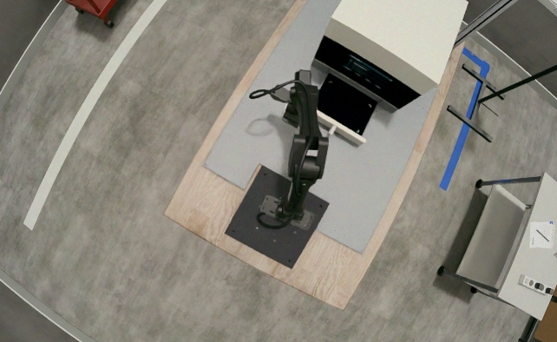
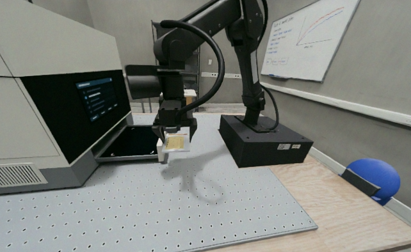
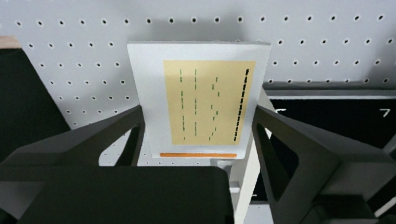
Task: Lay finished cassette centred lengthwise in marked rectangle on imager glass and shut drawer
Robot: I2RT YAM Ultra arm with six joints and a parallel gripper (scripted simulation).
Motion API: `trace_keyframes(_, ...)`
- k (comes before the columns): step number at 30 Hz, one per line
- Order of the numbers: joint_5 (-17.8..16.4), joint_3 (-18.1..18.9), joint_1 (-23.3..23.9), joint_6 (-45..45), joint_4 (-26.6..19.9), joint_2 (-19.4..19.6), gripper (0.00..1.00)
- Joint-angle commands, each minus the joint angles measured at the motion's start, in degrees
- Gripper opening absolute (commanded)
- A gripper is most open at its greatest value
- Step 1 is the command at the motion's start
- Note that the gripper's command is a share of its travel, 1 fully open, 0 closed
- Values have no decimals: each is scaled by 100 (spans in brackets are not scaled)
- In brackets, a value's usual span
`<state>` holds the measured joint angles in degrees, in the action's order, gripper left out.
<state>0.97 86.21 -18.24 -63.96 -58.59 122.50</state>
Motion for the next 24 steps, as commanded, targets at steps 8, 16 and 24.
trace_keyframes(8,73,51,799,-883,136,-240,0)
trace_keyframes(16,23,206,1248,-1335,36,-1,0)
trace_keyframes(24,124,413,1818,-1902,-69,123,0)
